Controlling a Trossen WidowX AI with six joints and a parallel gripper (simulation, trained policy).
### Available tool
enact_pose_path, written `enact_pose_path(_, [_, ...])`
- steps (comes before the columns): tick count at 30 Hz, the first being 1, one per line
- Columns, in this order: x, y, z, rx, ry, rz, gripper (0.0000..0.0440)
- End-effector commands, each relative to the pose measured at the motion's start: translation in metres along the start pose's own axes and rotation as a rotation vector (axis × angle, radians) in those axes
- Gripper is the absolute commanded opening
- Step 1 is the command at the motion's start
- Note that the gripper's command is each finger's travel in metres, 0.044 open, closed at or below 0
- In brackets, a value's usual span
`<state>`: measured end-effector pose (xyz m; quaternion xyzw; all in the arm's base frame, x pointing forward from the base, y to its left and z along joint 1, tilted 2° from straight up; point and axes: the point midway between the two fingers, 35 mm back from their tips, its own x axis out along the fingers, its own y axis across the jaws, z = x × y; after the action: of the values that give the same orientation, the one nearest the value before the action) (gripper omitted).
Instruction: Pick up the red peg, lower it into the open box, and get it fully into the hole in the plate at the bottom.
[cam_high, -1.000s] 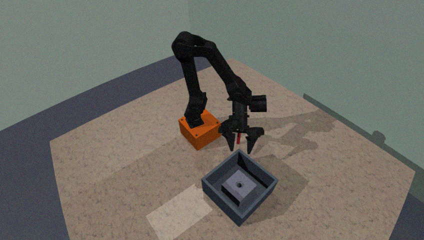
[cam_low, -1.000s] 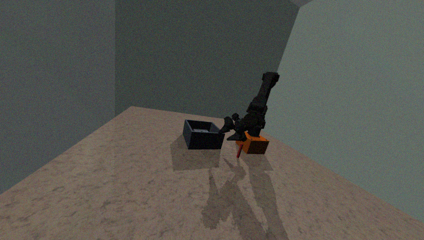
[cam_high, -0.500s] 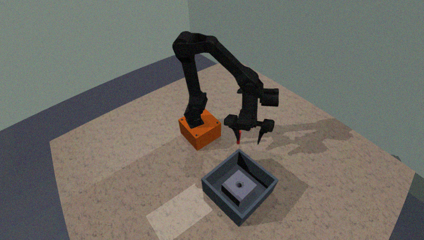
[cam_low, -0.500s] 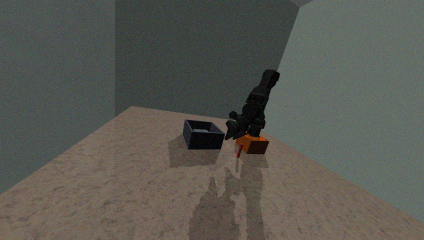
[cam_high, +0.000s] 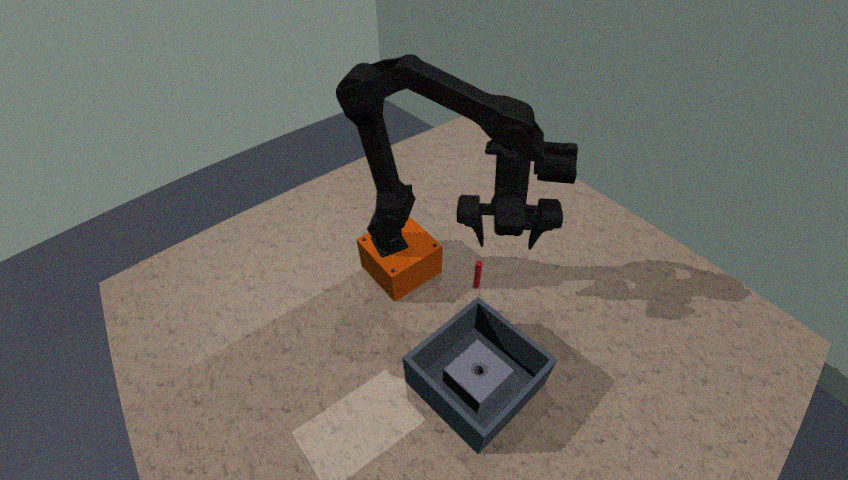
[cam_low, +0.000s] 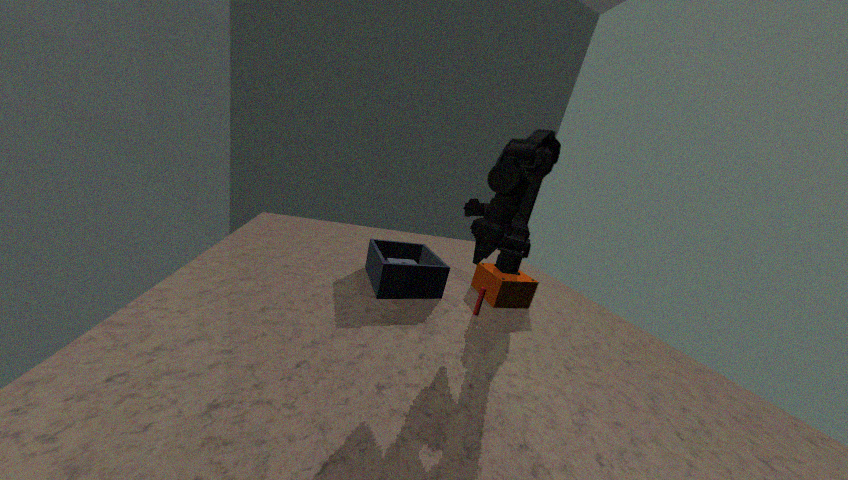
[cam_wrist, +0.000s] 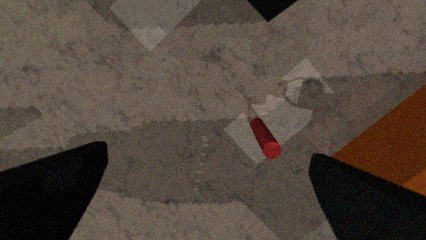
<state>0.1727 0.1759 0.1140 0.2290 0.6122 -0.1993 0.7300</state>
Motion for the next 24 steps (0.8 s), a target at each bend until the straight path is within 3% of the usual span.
enact_pose_path(1, [-0.015,-0.002,-0.002,-0.016,0.039,0.01,0.044])
enact_pose_path(13, [-0.02,-0.02,-0.006,-0.006,0.128,-0.066,0.044])
enact_pose_path(24, [0.012,-0.036,-0.014,0.003,0.184,-0.179,0.044])
